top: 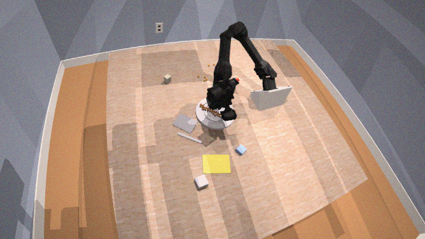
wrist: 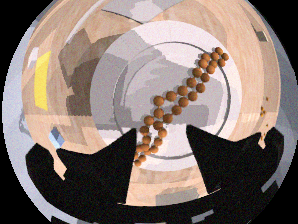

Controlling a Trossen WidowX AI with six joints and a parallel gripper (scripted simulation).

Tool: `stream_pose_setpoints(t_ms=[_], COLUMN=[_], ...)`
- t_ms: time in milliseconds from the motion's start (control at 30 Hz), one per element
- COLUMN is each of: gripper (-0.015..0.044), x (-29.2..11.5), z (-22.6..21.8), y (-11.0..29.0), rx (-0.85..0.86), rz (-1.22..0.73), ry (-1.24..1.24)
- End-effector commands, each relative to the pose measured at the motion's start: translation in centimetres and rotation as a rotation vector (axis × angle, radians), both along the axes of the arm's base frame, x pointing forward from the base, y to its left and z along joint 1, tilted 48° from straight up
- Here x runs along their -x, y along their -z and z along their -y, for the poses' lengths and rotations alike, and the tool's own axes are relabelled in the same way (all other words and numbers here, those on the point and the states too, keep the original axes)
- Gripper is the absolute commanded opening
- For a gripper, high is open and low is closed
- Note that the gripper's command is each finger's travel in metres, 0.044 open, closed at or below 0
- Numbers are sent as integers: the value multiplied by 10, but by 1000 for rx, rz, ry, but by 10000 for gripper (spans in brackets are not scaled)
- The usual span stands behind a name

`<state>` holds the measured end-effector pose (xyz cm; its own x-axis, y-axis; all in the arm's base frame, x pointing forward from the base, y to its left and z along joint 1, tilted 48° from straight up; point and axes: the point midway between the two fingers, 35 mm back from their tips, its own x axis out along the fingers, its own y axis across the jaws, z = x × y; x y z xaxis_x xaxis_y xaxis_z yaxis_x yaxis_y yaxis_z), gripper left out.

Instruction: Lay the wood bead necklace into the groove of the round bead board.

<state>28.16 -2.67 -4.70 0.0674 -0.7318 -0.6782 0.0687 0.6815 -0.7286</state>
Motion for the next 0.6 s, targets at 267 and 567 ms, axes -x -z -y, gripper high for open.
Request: stream_pose_setpoints(t_ms=[267, 567], gripper=[0, 0], x=[0, 0], z=[0, 0], y=[0, 0], rx=[0, 0], rz=[1, 1], ry=[0, 0])
